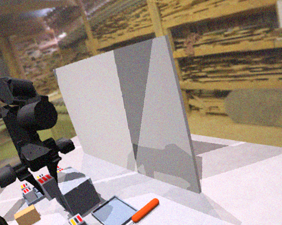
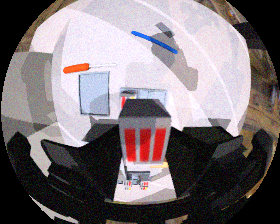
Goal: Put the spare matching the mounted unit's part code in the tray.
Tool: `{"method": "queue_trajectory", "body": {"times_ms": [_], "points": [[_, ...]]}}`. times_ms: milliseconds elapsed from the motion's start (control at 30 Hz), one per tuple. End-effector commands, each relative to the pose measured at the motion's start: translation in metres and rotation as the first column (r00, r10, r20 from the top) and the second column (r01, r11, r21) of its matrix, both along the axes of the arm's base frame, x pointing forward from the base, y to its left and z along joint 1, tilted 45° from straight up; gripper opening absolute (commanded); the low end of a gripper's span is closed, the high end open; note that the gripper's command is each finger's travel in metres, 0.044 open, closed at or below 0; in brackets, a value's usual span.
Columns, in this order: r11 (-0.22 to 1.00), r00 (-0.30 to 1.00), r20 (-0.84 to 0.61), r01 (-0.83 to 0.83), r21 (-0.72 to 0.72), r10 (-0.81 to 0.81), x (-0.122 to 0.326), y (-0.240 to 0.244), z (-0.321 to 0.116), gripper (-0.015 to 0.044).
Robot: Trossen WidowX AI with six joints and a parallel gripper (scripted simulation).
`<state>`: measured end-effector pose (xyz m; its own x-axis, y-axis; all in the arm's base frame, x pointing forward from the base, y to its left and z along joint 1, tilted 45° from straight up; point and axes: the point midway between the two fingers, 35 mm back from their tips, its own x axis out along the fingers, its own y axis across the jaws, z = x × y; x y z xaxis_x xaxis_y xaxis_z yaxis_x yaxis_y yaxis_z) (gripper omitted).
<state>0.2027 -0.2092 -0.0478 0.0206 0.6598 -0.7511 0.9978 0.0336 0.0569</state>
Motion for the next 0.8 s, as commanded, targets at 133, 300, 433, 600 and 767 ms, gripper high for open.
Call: {"method": "queue_trajectory", "body": {"times_ms": [133,300,433,600,767], "points": [[1.0,1.0,0.0,0.007,0.014,-0.007,0.035,-0.004,-0.003,0.0],[1.0,1.0,0.003,0.009,0.019,-0.009,0.056,-0.005,-0.003,0.0],[1.0,1.0,0.005,0.01,0.023,-0.011,0.073,-0.005,-0.003,0.0],[0.999,1.0,0.007,0.012,0.03,-0.012,0.094,-0.003,-0.003,0.0],[0.999,1.0,0.009,0.013,0.038,-0.013,0.114,0.001,-0.002,0.0]]}}
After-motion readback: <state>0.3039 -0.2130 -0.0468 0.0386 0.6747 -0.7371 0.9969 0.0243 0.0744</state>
